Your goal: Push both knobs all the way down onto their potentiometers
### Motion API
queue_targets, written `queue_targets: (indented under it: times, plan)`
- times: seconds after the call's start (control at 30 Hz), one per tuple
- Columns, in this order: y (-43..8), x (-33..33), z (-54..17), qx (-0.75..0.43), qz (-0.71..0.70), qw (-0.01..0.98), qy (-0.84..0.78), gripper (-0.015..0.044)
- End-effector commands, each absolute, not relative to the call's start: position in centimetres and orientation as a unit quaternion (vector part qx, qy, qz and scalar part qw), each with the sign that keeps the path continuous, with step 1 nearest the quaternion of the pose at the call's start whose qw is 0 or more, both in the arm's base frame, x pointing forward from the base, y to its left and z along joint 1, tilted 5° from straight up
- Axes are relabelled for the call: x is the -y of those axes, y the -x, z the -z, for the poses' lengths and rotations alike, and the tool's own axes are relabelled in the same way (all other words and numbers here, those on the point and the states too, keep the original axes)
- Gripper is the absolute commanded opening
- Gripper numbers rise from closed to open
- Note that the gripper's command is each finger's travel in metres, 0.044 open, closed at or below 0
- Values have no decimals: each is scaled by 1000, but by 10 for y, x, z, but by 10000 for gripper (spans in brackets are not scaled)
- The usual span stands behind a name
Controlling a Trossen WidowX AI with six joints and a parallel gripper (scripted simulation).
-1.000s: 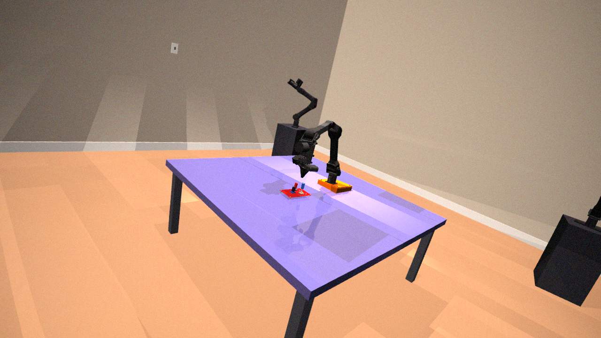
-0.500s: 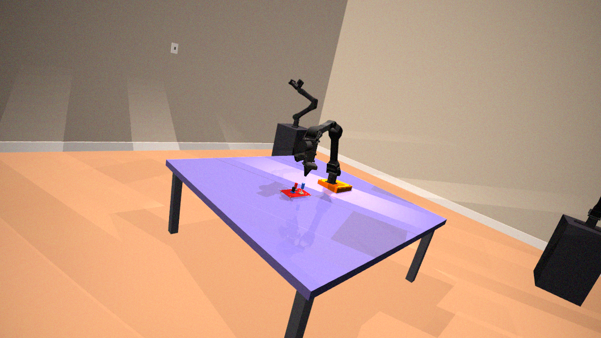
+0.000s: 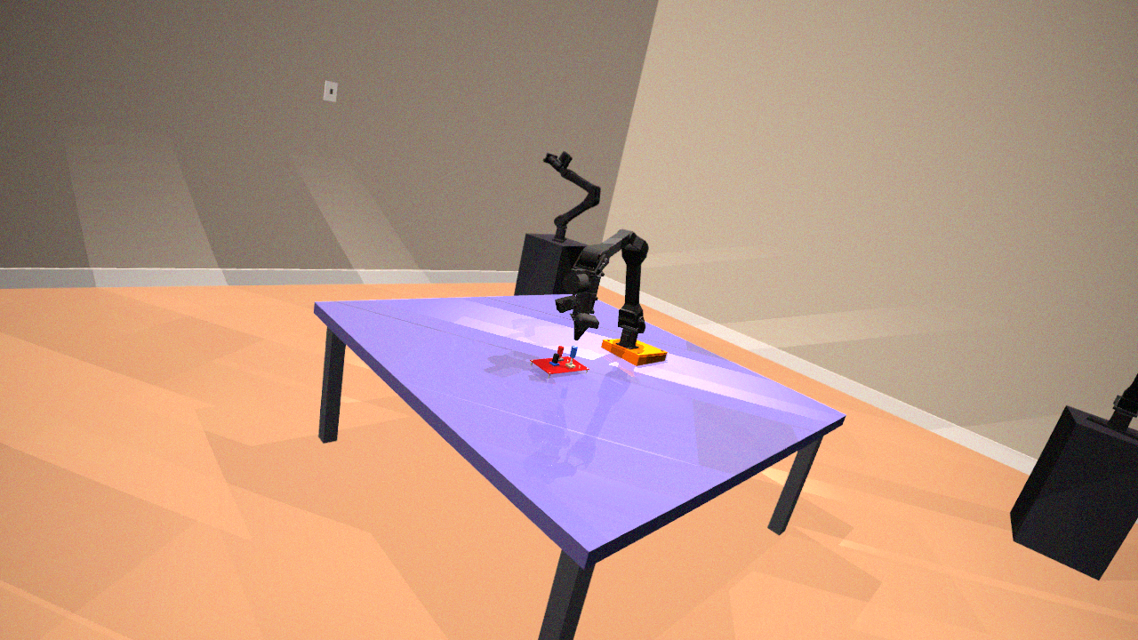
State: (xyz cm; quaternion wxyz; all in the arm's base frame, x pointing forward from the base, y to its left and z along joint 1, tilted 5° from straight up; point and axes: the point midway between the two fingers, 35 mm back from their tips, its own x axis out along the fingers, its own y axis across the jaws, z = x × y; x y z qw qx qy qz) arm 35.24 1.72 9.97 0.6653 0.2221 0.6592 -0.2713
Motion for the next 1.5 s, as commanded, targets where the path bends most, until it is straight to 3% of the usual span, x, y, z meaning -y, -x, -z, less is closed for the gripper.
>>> queue_targets:
  times: [0.0, 1.47]
  plan:
    - [-351, -17, -92, -661, 273, 662, -224, 0]
    - [-350, -16, -75, -661, 273, 662, -224, 0]
